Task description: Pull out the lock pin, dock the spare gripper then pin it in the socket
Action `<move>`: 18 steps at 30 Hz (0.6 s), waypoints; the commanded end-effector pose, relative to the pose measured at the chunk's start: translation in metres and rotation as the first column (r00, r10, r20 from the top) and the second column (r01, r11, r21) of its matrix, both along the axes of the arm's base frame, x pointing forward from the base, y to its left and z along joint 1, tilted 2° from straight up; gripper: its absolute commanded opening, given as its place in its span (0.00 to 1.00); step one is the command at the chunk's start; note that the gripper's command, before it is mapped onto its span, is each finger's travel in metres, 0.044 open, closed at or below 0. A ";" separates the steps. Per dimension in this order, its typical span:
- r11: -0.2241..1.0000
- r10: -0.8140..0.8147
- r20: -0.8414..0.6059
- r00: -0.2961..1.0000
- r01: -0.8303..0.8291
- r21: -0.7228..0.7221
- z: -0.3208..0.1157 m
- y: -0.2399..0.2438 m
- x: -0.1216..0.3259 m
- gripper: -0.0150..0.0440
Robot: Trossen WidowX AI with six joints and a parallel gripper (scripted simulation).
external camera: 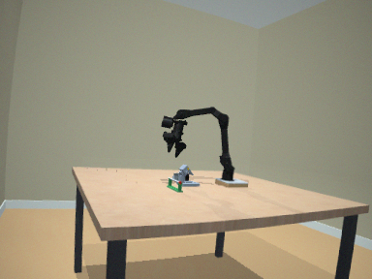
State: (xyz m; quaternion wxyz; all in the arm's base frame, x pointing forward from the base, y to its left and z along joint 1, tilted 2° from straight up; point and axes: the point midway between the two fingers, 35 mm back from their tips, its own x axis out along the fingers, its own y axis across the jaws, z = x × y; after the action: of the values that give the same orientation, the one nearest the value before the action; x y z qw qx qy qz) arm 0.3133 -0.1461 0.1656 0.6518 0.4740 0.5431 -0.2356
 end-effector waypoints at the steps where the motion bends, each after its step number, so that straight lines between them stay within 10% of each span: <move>1: 0.577 -0.754 -0.213 0.622 0.781 0.239 -0.018 -0.032 -0.056 1.00; 12: -0.192 -0.868 -0.496 -0.037 0.945 0.265 -0.033 -0.048 -0.104 1.00; 18: -0.237 -0.856 -0.512 -0.074 0.936 0.260 -0.034 -0.048 -0.107 1.00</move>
State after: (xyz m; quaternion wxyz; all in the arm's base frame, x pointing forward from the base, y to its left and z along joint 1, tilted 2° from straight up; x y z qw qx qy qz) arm 0.2406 -0.1890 0.1473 0.2799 0.7993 0.2590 -0.4644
